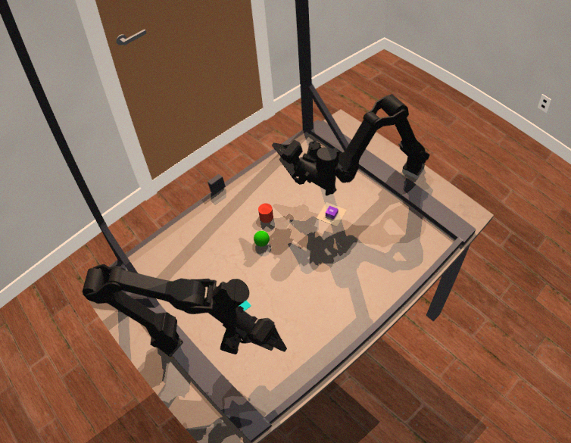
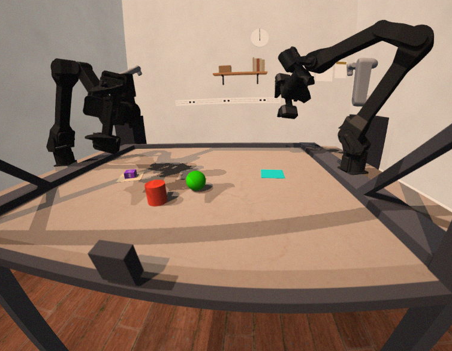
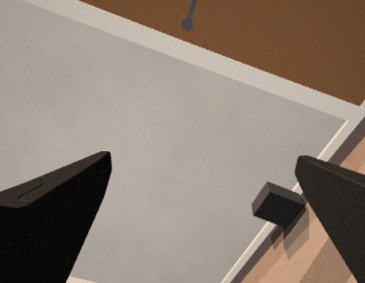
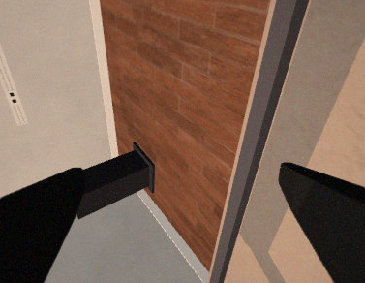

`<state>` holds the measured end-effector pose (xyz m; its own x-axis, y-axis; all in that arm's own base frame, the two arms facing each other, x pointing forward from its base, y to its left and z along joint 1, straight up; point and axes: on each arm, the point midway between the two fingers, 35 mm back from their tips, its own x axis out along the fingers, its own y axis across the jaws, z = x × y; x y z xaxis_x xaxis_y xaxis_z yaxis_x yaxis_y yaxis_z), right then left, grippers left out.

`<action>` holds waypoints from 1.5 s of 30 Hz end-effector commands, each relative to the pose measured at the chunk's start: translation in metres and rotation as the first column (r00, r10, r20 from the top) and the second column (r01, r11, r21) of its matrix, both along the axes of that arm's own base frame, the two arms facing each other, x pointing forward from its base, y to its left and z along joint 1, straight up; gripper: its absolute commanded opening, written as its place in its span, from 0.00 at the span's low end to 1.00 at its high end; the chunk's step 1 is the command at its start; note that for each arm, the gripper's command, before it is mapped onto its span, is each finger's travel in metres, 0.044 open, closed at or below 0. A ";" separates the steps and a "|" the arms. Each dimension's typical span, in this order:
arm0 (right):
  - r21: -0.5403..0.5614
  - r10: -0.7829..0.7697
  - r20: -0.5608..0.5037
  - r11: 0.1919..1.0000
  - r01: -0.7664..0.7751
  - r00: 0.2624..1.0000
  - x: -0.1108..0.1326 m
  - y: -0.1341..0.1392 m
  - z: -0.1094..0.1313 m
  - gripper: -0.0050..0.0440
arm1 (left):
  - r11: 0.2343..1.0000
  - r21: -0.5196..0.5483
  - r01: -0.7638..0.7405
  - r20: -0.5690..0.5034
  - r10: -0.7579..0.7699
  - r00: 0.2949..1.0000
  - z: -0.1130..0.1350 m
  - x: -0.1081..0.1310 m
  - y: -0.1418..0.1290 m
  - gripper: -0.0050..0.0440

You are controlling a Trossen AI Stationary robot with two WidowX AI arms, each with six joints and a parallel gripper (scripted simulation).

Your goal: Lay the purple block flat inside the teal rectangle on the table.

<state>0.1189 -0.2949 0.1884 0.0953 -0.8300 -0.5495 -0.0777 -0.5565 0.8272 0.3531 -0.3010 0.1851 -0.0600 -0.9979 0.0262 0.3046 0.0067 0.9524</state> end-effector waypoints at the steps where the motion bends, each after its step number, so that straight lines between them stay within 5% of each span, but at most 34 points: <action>1: -0.014 0.000 0.008 1.000 0.000 1.000 0.000 -0.001 0.006 1.00 | 1.000 -0.013 0.000 0.031 0.000 1.000 0.013 0.000 0.000 1.00; 21: -0.011 0.015 -0.001 1.000 -0.015 1.000 0.000 0.002 0.003 1.00 | 1.000 -0.013 -0.014 0.023 0.015 1.000 0.015 -0.002 0.004 1.00; 28: -0.028 0.183 -0.105 0.982 -0.187 0.978 0.004 0.020 -0.003 1.00 | 0.988 0.028 -0.154 -0.127 0.157 0.979 0.008 -0.010 0.021 1.00; 35: -0.021 0.378 -0.240 0.919 -0.394 0.894 0.007 0.042 -0.010 1.00 | 0.945 0.107 -0.308 -0.296 0.326 0.898 -0.001 -0.021 0.038 1.00; 45: 0.064 0.666 -0.466 0.682 -0.729 0.582 0.017 0.082 -0.022 1.00 | 0.808 0.282 -0.517 -0.508 0.583 0.634 -0.009 -0.035 0.068 1.00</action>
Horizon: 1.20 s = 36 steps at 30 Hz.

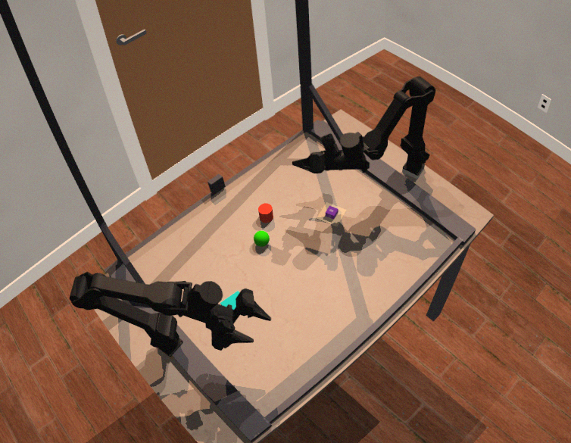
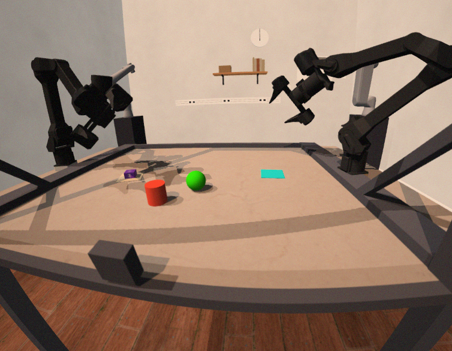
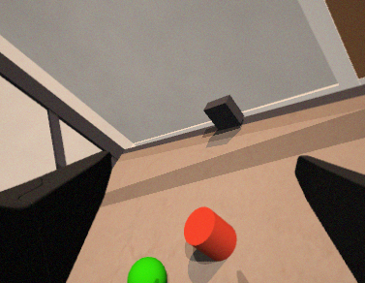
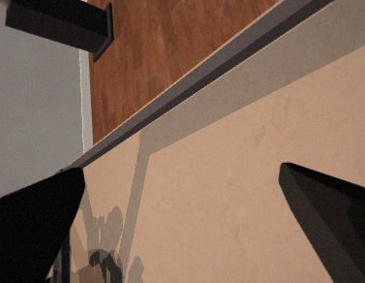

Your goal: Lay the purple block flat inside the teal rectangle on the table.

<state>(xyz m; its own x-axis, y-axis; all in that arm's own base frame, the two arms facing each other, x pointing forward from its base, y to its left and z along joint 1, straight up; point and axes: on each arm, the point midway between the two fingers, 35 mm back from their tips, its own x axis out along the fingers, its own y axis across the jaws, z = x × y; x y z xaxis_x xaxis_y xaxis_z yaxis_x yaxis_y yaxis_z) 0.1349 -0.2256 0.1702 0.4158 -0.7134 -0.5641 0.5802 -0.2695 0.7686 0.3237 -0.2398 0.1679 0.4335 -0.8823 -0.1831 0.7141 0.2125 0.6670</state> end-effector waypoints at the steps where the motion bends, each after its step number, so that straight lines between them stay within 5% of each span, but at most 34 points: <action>1: -0.014 0.159 -0.091 0.987 -0.161 0.983 0.002 0.016 -0.005 1.00 | 0.994 0.027 -0.109 -0.091 0.111 0.990 0.008 -0.006 0.009 1.00; 8: -0.036 0.349 -0.211 0.931 -0.364 0.913 0.011 0.033 0.000 1.00 | 0.970 0.065 -0.234 -0.213 0.243 0.947 0.011 -0.007 0.019 1.00; 21: 0.105 0.719 -0.520 0.589 -0.801 0.461 0.032 0.085 -0.015 1.00 | 0.830 0.270 -0.488 -0.500 0.554 0.666 -0.006 -0.013 0.049 1.00; 23: 0.105 0.719 -0.520 0.589 -0.801 0.461 0.032 0.085 -0.015 1.00 | 0.830 0.270 -0.488 -0.500 0.554 0.666 -0.006 -0.013 0.049 1.00; 32: 0.288 0.776 -0.631 0.246 -0.925 0.010 0.052 0.123 -0.024 1.00 | 0.664 0.473 -0.578 -0.606 0.722 0.333 -0.018 -0.017 0.076 1.00; 36: 0.351 0.755 -0.643 0.141 -0.926 -0.129 0.059 0.137 -0.027 1.00 | 0.584 0.558 -0.589 -0.618 0.766 0.174 -0.022 -0.018 0.087 1.00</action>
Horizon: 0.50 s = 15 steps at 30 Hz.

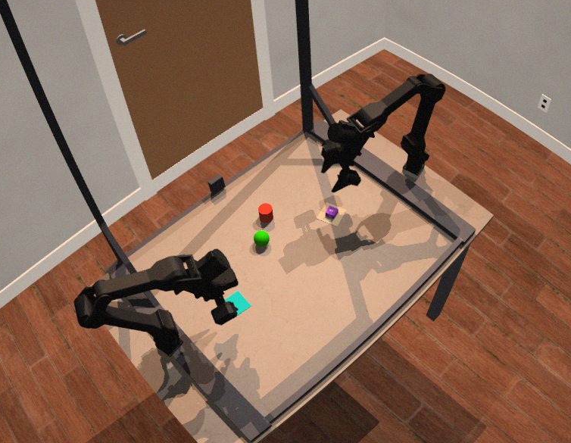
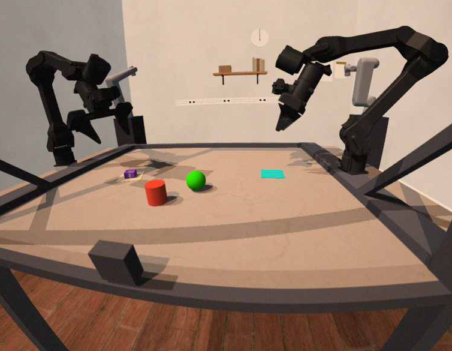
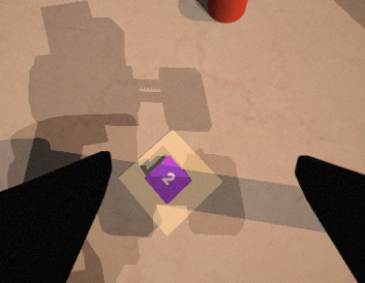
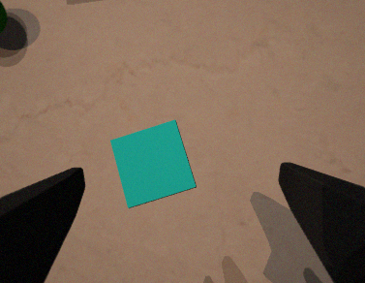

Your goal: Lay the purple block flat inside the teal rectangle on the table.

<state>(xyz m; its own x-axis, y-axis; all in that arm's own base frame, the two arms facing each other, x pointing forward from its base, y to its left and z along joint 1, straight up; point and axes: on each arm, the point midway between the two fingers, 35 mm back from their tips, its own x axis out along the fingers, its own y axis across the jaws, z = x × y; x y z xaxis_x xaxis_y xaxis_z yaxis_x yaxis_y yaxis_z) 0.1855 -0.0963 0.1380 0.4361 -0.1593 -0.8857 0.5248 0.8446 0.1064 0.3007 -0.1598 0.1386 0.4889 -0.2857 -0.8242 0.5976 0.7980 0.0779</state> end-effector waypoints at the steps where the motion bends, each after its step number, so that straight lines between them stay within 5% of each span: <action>1: -0.032 0.118 -0.066 0.992 -0.120 0.991 0.009 0.010 0.004 1.00 | 0.993 0.022 -0.115 -0.096 0.117 0.988 0.006 0.005 0.009 1.00; 15: -0.039 0.249 -0.148 0.966 -0.257 0.957 0.016 0.022 0.002 1.00 | 0.969 0.070 -0.238 -0.222 0.248 0.943 0.004 0.005 0.018 1.00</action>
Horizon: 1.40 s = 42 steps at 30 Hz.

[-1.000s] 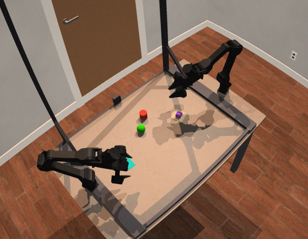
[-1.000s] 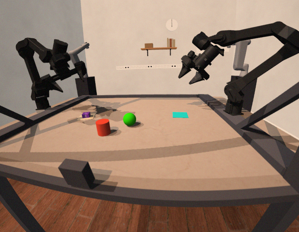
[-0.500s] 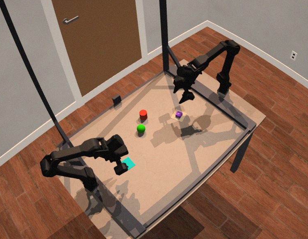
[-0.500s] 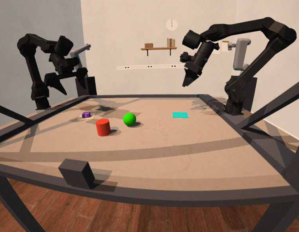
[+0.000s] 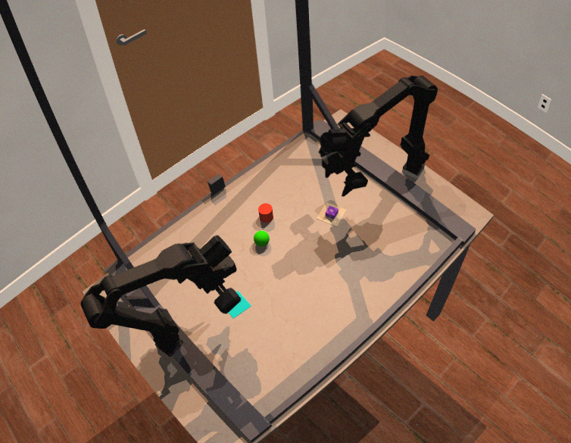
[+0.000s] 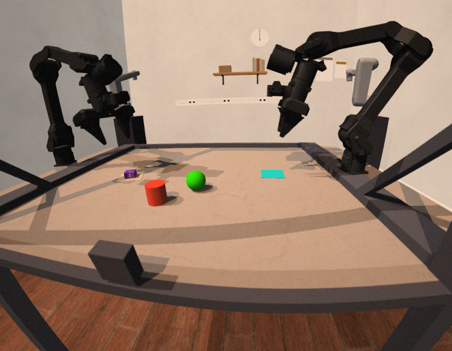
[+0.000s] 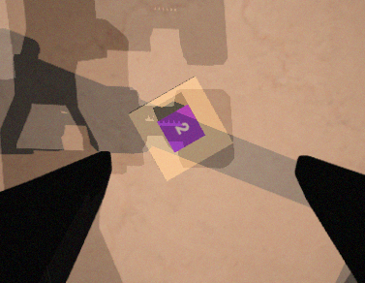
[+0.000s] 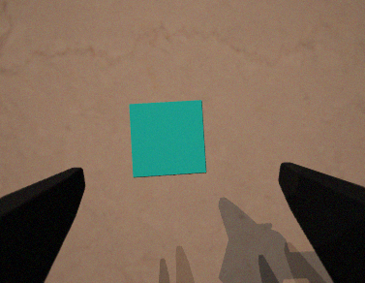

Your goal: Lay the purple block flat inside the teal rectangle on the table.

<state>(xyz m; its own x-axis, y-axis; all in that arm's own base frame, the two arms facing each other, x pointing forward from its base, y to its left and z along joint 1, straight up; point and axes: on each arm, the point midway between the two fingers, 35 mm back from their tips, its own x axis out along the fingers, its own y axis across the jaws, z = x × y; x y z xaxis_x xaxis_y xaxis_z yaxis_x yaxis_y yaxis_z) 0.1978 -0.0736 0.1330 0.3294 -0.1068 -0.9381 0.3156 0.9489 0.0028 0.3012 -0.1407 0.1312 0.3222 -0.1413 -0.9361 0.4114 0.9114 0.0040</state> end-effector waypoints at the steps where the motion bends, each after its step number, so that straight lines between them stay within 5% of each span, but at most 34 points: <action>1: -0.011 0.017 0.010 1.000 -0.017 1.000 0.004 0.000 0.007 1.00 | 1.000 -0.011 -0.022 0.013 0.022 1.000 0.011 0.005 -0.001 1.00; 13: -0.007 0.010 0.007 1.000 -0.010 1.000 0.001 0.000 0.004 1.00 | 1.000 -0.012 -0.016 0.014 0.016 1.000 0.011 0.002 0.000 1.00; 20: -0.007 0.005 0.082 1.000 -0.004 0.997 0.019 -0.005 -0.008 1.00 | 0.985 -0.047 -0.164 -0.034 0.163 0.986 0.006 0.008 -0.001 0.66; 23: -0.011 0.003 0.117 1.000 -0.002 0.993 0.026 -0.007 -0.010 1.00 | 0.974 -0.058 -0.220 -0.054 0.217 0.975 0.004 0.009 -0.001 0.63; 34: -0.019 0.014 0.344 1.000 -0.008 0.939 0.064 -0.016 -0.040 1.00 | 0.682 -0.085 -0.726 -0.244 0.693 0.679 -0.018 0.020 -0.004 0.63; 42: -0.054 0.038 0.484 0.998 -0.013 0.874 0.082 -0.022 -0.039 1.00 | 0.474 -0.056 -0.879 -0.307 0.829 0.467 -0.029 0.024 -0.004 0.63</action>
